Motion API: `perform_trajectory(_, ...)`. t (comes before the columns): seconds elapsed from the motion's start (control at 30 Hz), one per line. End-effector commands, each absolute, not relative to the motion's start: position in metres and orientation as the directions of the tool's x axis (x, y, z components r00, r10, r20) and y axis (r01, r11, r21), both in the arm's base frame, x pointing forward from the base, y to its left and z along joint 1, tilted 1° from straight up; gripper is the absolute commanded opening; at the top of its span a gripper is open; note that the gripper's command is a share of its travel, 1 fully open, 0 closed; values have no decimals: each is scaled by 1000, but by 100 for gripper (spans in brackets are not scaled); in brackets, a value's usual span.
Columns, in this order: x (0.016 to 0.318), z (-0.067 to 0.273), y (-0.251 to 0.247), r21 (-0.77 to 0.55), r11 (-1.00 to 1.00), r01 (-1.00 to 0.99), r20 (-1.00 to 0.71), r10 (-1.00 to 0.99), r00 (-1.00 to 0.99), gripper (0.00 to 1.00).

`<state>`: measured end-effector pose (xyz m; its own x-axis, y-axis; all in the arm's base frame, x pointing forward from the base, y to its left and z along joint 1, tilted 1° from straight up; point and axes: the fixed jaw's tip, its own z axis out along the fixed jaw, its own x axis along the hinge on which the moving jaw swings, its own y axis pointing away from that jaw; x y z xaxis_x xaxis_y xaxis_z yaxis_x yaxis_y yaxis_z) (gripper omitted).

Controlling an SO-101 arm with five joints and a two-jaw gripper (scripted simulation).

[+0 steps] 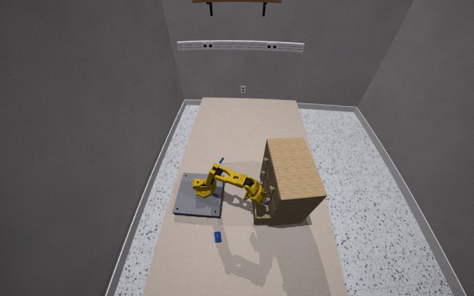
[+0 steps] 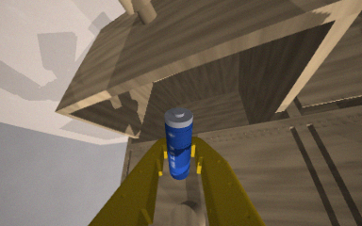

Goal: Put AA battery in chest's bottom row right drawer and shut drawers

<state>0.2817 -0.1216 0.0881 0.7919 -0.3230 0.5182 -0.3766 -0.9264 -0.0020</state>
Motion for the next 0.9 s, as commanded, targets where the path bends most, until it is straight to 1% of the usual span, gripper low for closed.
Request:
perform_trajectory(0.0, 279, 84, -122, 0, -926, -377, 507, -325, 798, 0)
perform_trajectory(0.07, 279, 84, -122, 0, -926, -377, 507, -325, 798, 0)
perform_trajectory(0.2, 279, 72, -122, 0, -927, -375, 507, -323, 799, 0)
perform_trajectory(0.63, 279, 72, -122, 0, -927, -375, 507, -323, 799, 0)
perform_trajectory(0.7, 278, 67, -121, 0, -927, -375, 507, -323, 799, 0)
perform_trajectory(0.87, 278, 67, -121, 0, -927, -375, 507, -323, 799, 0)
